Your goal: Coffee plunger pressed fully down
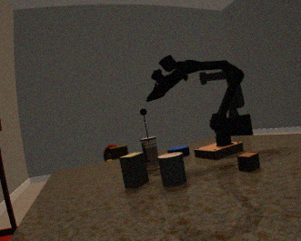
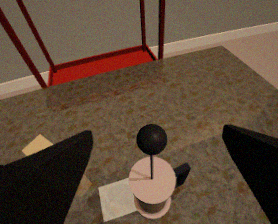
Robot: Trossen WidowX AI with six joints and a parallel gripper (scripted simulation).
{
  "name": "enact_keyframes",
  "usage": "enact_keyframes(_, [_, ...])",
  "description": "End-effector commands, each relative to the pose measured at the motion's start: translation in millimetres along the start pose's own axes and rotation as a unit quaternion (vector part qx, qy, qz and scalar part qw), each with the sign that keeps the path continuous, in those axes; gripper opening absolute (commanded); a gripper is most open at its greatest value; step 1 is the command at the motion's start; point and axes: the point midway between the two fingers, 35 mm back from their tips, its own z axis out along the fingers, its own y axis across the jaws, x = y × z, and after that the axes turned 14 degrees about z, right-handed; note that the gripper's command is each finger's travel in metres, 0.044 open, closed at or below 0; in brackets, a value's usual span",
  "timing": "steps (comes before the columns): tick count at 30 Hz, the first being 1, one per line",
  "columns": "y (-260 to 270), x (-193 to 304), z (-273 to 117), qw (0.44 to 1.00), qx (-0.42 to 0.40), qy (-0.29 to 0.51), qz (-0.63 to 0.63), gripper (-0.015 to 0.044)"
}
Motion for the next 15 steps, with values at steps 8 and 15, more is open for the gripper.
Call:
enact_keyframes(8, [-4.0, 25.0, 15.5, 1.0, -0.002, 0.001, 0.002, 0.044])
enact_keyframes(15, [-3.8, 24.5, 26.7, 1.0, -0.002, 0.001, 0.002, 0.044])
